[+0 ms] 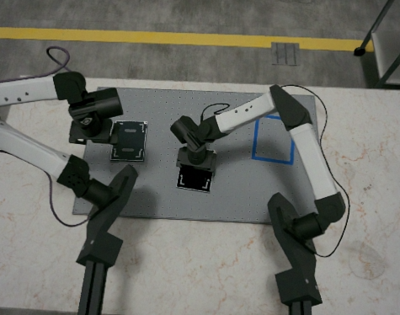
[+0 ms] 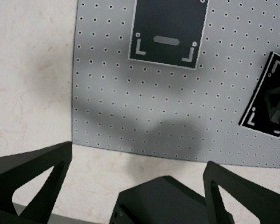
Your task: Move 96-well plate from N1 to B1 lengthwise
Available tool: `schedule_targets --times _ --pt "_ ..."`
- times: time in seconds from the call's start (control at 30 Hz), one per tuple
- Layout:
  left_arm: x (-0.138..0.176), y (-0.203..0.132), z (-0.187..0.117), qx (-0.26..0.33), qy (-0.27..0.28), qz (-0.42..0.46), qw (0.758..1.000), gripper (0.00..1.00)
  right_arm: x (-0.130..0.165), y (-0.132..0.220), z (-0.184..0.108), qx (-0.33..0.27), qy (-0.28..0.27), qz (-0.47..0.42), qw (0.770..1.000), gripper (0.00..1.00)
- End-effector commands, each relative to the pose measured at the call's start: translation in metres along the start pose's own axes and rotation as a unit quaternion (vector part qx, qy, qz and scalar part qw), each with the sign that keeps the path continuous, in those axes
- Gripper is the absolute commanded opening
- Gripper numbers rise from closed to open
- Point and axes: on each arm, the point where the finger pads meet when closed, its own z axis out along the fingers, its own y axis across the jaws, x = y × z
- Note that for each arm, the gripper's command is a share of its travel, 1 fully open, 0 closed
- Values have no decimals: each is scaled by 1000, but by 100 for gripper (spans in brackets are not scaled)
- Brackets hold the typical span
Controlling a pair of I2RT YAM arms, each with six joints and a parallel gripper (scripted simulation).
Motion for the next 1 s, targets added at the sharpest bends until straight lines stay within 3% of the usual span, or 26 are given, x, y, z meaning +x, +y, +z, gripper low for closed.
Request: schedule_targets --times 0.0,0.27,0.97 --pt "1 0 -1 -1 0 1 1000 100 -2 1 -2 -2 -3 1 1000 0" --pt "1 0 -1 -1 0 1 1000 100 -10 7 -29 -15 -13 4 1000 0" --pt "1 0 -1 -1 0 1 1000 100 -10 7 -61 -16 -13 5 1000 0"
